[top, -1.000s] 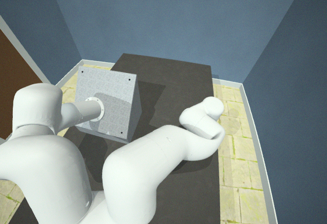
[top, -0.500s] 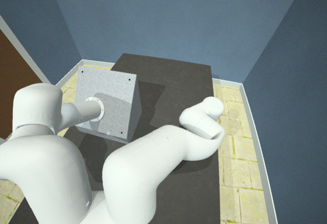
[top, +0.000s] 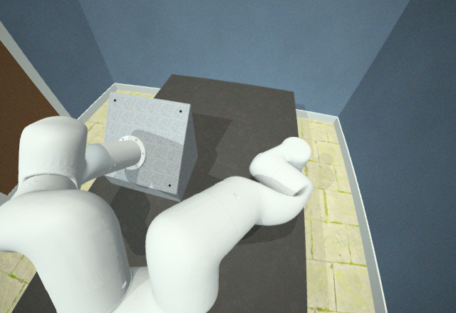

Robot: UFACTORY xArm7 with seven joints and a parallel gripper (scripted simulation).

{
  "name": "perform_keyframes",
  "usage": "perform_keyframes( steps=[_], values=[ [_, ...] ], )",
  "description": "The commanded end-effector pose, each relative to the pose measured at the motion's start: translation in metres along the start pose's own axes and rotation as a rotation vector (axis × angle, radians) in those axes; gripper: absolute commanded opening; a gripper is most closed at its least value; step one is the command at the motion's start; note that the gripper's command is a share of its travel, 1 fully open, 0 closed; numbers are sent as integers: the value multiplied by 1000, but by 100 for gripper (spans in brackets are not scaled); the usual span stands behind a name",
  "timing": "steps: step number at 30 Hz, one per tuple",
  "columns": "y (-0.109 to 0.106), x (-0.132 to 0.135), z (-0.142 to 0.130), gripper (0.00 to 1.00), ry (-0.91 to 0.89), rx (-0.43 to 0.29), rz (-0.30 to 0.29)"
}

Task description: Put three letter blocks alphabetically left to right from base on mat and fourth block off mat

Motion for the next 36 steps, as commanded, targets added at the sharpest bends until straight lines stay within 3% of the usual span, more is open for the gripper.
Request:
perform_keyframes(
  steps=[1, 23, 36],
  values=[
    [4, 1, 0, 42, 0, 1, -5],
    [34, 1, 1, 42, 0, 1, -5],
    [42, 1, 1, 42, 0, 1, -5]
  ],
)
Point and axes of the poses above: the point where the finger pads meet when closed, its own y axis out along the fingers, its own x axis across the jaws, z = x × y, the point moved 8 cm from there along -y, back along the fingers, and after that the axes turned 6 degrees about y, right-handed, at the moved point
